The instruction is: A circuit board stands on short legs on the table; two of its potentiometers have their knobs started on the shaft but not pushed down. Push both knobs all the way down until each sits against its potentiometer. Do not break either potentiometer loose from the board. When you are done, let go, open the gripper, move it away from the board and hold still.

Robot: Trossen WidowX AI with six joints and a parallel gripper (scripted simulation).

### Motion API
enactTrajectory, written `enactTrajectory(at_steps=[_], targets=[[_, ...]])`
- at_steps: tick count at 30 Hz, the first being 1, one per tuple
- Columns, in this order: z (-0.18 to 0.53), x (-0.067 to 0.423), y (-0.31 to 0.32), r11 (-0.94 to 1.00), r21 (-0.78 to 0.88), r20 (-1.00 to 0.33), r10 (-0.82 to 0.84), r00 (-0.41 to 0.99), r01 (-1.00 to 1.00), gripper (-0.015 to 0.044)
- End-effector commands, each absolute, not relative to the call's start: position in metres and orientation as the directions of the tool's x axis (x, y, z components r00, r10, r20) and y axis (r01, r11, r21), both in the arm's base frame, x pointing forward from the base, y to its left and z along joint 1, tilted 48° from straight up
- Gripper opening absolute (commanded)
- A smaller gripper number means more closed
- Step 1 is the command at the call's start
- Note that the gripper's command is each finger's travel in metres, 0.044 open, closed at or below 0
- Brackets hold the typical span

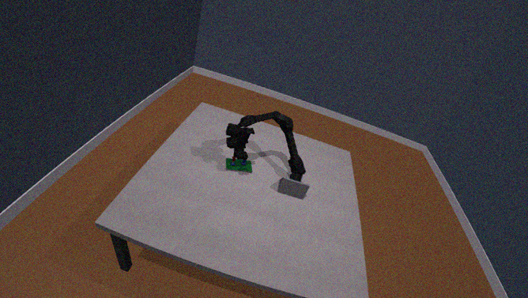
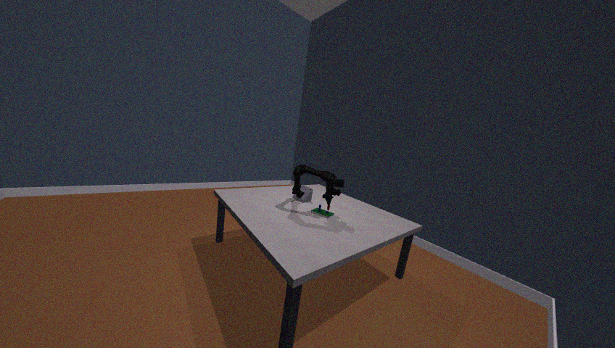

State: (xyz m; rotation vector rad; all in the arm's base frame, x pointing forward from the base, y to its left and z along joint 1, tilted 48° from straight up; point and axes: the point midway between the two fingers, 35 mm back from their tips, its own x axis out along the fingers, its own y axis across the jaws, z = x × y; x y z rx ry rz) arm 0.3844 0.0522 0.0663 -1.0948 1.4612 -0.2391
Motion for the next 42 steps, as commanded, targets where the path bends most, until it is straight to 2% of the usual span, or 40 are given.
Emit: enactTrajectory(at_steps=[1,42], targets=[[0.0662,0.3842,0.051,0.526,-0.705,-0.664,-0.725,0.183,-0.475,0.0],[0.0587,0.3847,0.0427,0.526,-0.705,-0.664,-0.725,0.183,-0.475,0.0]])
